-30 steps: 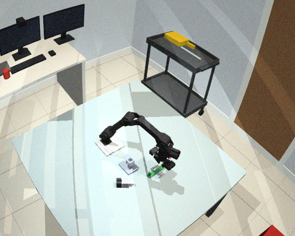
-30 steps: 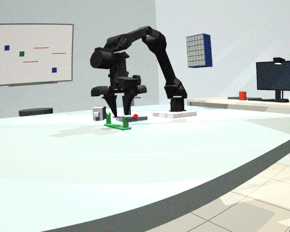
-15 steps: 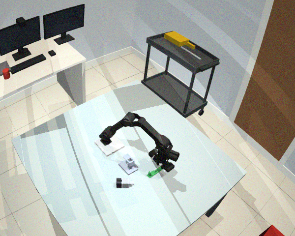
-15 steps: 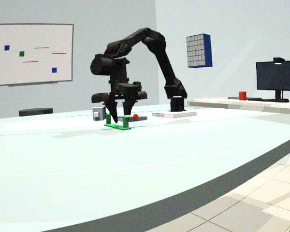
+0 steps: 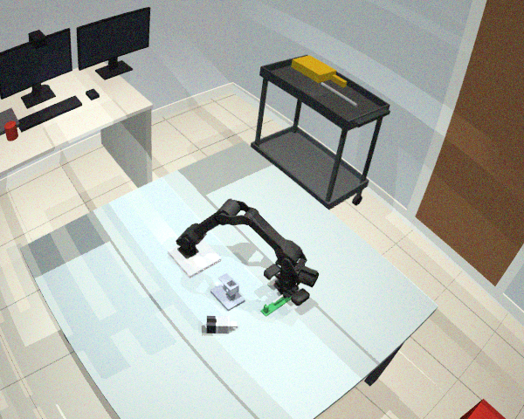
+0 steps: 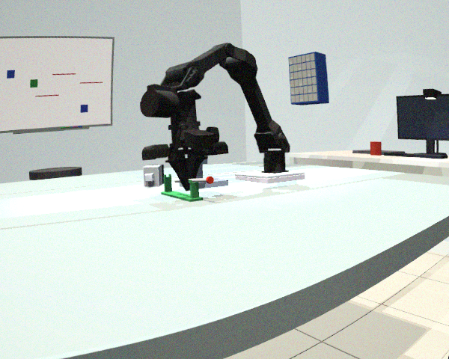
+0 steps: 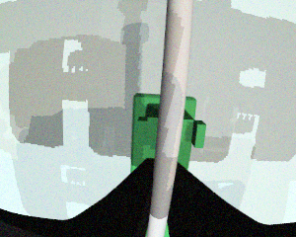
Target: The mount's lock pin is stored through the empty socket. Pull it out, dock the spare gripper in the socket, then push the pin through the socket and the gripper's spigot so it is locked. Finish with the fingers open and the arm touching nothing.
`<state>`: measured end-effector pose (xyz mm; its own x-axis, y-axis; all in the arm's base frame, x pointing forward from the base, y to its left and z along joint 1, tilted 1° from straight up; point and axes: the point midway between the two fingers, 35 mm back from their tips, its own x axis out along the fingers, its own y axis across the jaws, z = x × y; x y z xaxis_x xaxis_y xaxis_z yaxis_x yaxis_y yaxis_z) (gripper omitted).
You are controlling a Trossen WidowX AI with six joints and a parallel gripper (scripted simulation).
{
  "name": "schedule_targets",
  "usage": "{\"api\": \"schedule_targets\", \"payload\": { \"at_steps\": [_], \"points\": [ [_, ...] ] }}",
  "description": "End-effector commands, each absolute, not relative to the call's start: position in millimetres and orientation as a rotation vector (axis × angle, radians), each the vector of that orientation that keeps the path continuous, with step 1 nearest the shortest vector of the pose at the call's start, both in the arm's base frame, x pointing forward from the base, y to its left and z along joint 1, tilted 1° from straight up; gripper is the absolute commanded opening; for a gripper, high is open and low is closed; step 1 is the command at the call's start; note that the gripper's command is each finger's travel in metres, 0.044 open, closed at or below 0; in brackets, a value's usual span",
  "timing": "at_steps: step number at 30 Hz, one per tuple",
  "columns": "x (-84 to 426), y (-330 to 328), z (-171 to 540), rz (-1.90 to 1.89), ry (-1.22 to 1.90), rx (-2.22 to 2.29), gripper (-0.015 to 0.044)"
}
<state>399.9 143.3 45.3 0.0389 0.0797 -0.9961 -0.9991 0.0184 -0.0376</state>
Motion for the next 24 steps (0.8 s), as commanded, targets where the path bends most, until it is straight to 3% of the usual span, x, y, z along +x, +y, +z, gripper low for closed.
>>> {"api": "schedule_targets", "payload": {
  "at_steps": [1, 24],
  "points": [
    [400.0, 142.5, 44.7, 1.206, 1.13, -1.162, 0.0],
    [390.6, 140.7, 72.5, 1.228, 1.17, -1.147, 0.0]
  ]
}}
